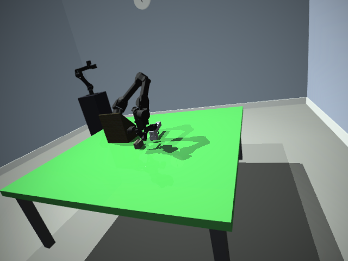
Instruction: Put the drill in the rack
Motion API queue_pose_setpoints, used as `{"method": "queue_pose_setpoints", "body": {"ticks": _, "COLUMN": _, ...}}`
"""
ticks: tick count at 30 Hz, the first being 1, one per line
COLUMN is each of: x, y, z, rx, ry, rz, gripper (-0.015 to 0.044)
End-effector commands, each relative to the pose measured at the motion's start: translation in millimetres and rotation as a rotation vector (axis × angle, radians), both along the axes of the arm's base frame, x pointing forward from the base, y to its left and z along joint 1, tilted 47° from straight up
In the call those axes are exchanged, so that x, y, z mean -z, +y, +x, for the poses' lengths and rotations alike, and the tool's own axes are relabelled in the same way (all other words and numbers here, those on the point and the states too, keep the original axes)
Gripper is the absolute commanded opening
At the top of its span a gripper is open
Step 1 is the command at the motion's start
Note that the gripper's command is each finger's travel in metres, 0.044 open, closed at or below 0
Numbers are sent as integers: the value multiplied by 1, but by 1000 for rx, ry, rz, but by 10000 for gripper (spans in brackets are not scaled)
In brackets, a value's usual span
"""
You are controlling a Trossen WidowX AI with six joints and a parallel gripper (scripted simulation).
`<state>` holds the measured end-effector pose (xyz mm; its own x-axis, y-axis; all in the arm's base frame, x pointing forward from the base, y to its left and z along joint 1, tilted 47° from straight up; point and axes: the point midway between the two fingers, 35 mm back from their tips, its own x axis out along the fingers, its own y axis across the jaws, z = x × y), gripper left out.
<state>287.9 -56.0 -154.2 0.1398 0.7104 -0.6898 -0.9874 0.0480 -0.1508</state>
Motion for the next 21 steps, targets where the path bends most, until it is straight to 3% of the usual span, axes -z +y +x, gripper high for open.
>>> {"method": "queue_pose_setpoints", "body": {"ticks": 1, "x": 2, "y": -2, "z": -8, "rx": 3, "ry": 3, "rz": 0, "gripper": 0}}
{"method": "queue_pose_setpoints", "body": {"ticks": 21, "x": 10, "y": -6, "z": -34, "rx": 4, "ry": 5, "rz": -1, "gripper": 0}}
